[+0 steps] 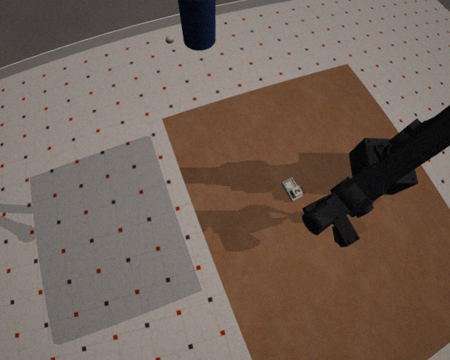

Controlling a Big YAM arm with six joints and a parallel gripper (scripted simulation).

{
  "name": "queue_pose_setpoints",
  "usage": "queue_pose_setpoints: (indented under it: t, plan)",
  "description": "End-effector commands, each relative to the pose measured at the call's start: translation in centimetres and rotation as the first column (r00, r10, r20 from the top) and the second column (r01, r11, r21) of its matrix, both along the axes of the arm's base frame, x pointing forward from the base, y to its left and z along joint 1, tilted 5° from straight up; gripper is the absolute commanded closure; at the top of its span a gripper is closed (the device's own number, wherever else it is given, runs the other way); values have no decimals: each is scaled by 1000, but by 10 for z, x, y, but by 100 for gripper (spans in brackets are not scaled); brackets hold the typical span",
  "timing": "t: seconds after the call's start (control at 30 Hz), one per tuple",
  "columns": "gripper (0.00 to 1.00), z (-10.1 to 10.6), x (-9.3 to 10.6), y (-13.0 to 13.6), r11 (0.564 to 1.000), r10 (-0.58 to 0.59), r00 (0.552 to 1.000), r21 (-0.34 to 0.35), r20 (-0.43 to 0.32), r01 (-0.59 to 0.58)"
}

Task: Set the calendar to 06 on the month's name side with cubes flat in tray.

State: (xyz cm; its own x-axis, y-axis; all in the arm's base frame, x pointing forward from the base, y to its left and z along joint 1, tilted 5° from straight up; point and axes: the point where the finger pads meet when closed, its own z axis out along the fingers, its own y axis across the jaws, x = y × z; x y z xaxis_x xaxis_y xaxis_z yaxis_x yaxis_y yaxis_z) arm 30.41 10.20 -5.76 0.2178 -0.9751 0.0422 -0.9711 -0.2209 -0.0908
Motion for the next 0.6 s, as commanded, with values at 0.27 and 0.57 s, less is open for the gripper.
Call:
queue_pose_setpoints:
  t: [0.27, 0.57]
  plan:
    - [55, -6, -2, -6, 1000, 0, 1000, -1, -7, 0]
    - [55, -7, -4, -7, 1000, 0, 1000, 0, -7, 0]
